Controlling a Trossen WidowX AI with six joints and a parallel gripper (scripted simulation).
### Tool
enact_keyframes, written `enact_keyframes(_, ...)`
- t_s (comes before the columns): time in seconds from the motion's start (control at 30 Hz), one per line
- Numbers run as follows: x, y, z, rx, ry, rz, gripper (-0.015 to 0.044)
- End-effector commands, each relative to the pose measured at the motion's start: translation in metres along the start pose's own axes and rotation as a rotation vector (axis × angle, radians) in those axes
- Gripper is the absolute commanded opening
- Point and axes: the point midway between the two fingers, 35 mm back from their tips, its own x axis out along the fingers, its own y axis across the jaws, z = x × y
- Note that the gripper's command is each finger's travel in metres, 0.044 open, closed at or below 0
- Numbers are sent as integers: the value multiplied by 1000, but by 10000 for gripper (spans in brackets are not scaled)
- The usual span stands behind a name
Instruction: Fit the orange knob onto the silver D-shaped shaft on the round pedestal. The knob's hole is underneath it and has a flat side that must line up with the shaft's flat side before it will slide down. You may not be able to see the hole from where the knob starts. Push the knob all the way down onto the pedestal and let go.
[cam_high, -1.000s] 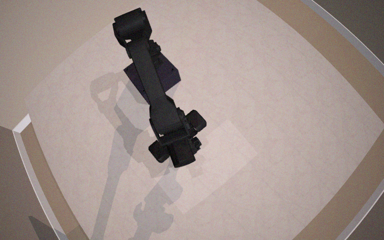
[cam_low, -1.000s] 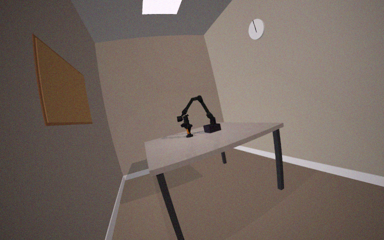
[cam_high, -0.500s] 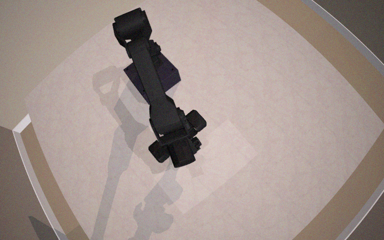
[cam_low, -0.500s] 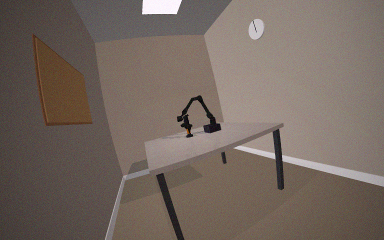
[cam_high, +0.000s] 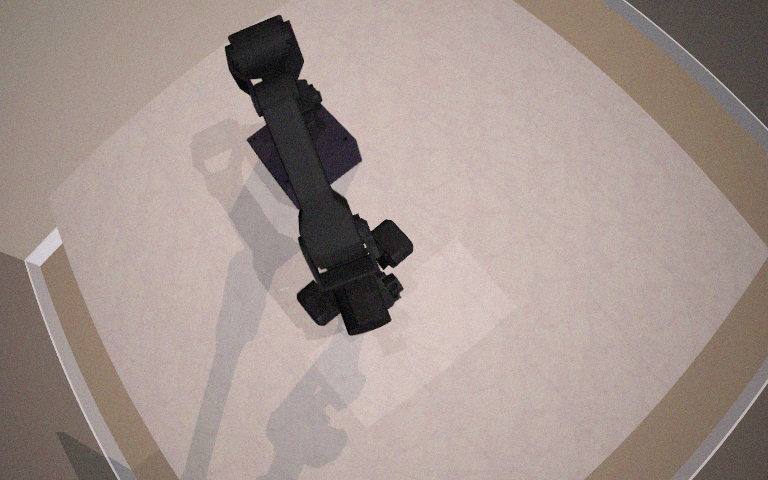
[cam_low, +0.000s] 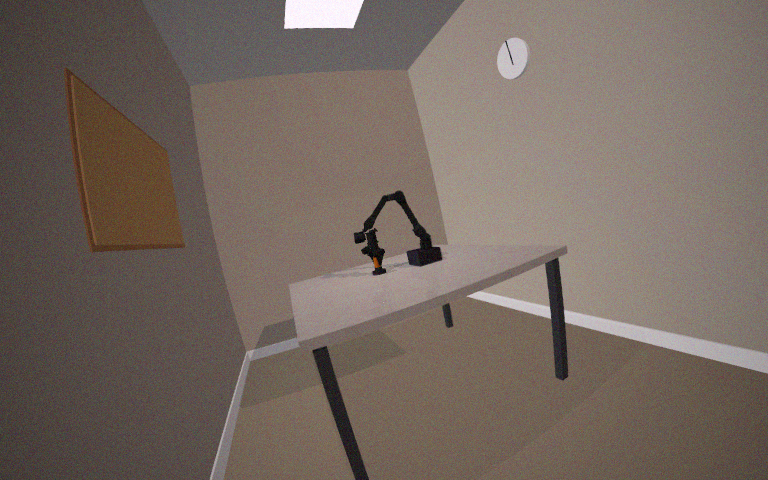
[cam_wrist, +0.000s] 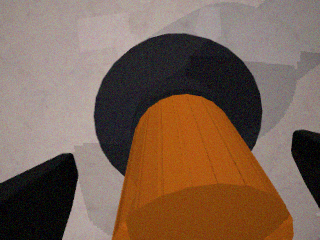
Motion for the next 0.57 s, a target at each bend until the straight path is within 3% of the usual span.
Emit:
enact_keyframes(0.0,0,0,0,0,0,0,440)
enact_keyframes(0.1,-13,-1,2,0,0,0,440)
enact_keyframes(0.27,-93,0,0,0,0,0,440)
enact_keyframes(0.53,-96,-1,3,0,-1,0,440)
